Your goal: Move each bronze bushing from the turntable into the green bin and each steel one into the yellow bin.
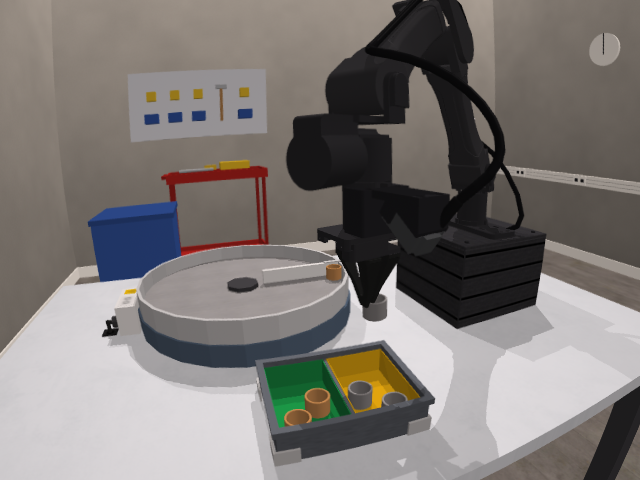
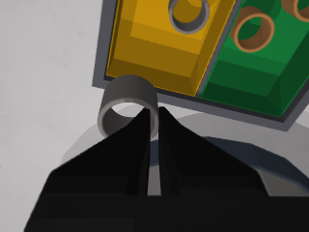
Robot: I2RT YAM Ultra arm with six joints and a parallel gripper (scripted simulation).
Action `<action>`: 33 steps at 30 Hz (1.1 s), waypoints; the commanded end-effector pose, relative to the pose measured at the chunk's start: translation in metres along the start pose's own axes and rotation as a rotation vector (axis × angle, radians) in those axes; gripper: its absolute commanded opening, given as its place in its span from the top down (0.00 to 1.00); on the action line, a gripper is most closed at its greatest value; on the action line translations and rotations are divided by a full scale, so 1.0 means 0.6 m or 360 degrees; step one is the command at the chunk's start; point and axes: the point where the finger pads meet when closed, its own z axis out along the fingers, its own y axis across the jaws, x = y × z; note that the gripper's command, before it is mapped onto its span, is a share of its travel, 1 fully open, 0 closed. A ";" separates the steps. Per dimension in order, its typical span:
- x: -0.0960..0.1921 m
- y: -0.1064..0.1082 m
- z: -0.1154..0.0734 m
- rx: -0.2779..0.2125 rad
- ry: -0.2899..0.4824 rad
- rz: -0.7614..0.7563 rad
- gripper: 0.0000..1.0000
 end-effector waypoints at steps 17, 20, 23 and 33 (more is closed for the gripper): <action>-0.014 -0.012 -0.011 0.0027 -0.0009 -0.0006 1.00; -0.012 -0.020 -0.024 0.0065 -0.0022 0.0003 1.00; -0.012 -0.020 -0.024 0.0065 -0.0022 0.0003 1.00; -0.012 -0.020 -0.024 0.0065 -0.0022 0.0003 1.00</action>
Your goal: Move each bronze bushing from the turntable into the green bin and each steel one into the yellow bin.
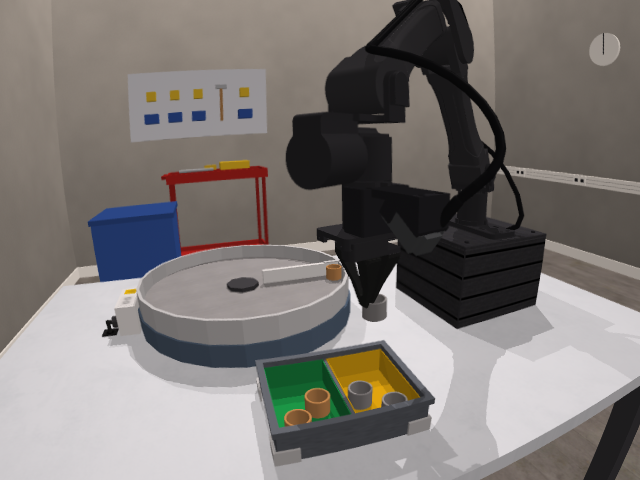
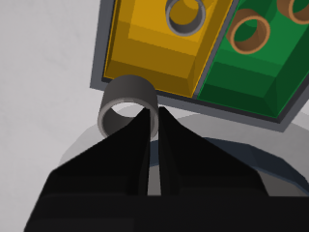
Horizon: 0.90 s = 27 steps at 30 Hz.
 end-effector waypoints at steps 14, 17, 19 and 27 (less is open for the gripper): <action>-0.009 -0.017 -0.022 0.0060 -0.0021 0.0005 1.00; -0.009 -0.017 -0.022 0.0060 -0.0021 0.0005 1.00; -0.009 -0.017 -0.022 0.0060 -0.0021 0.0005 1.00; 0.000 0.005 0.047 -0.0011 0.0005 0.0005 1.00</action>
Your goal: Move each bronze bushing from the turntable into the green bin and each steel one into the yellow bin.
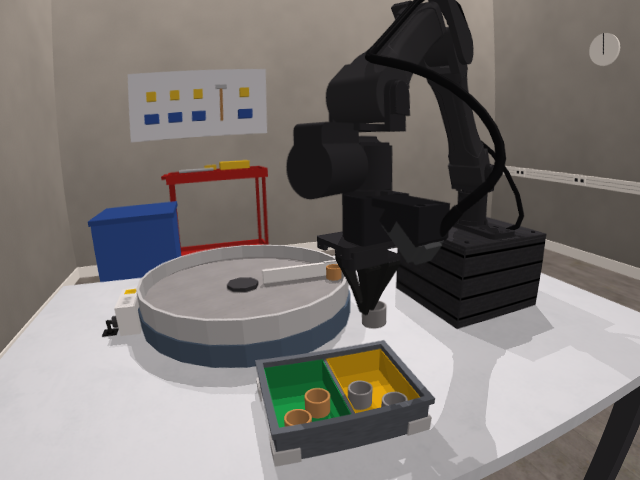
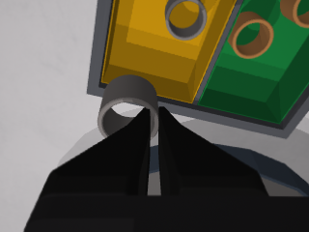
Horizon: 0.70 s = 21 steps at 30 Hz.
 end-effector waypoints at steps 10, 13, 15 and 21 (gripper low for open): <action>-0.003 -0.010 0.071 0.0038 -0.0013 0.0006 1.00; -0.008 -0.024 0.055 0.0086 -0.0029 0.0006 1.00; -0.007 -0.022 0.060 0.0075 -0.0026 0.0006 1.00; -0.005 -0.015 0.060 0.0049 -0.0017 0.0006 1.00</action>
